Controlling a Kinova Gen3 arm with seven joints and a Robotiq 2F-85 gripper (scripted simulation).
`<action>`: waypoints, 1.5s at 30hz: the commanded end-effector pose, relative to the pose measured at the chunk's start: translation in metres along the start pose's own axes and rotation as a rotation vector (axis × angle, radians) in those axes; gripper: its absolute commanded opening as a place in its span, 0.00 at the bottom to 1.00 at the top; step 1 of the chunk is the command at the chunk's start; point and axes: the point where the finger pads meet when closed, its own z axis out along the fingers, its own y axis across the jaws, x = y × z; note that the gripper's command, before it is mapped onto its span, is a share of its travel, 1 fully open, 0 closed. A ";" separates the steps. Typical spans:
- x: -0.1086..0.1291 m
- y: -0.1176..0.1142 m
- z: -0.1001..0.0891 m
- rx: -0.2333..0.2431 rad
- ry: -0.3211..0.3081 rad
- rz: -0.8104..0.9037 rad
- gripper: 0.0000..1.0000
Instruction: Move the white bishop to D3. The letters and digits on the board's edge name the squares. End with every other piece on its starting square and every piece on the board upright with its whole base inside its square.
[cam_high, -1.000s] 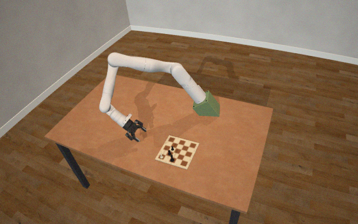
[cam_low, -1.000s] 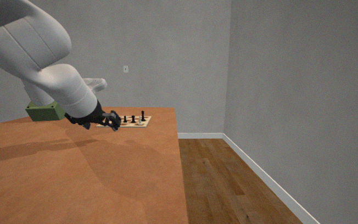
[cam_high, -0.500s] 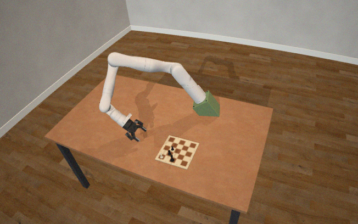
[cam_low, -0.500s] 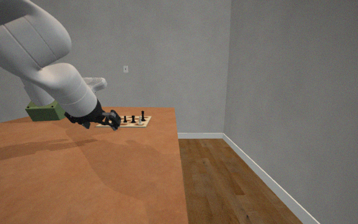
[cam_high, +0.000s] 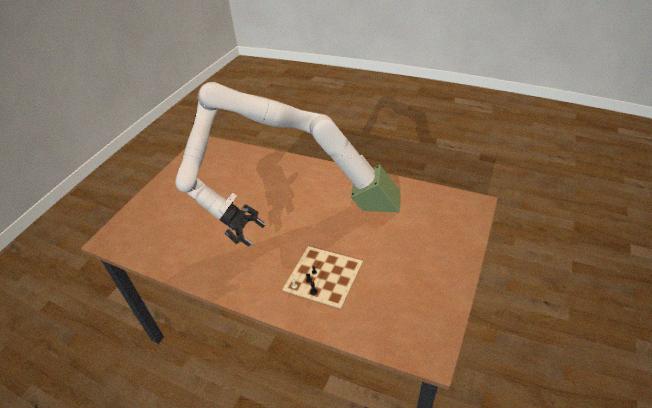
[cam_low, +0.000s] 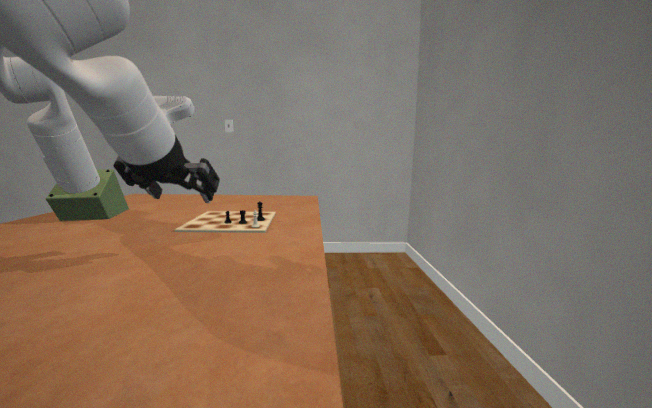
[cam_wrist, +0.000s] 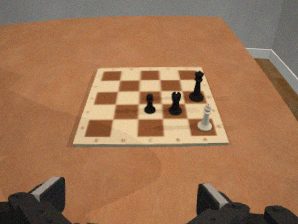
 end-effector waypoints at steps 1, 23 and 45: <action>0.010 0.002 -0.015 -0.013 -0.019 -0.011 1.00; 0.032 0.000 0.016 0.134 -0.126 -0.109 1.00; 0.107 0.051 0.084 0.372 -0.676 -0.615 1.00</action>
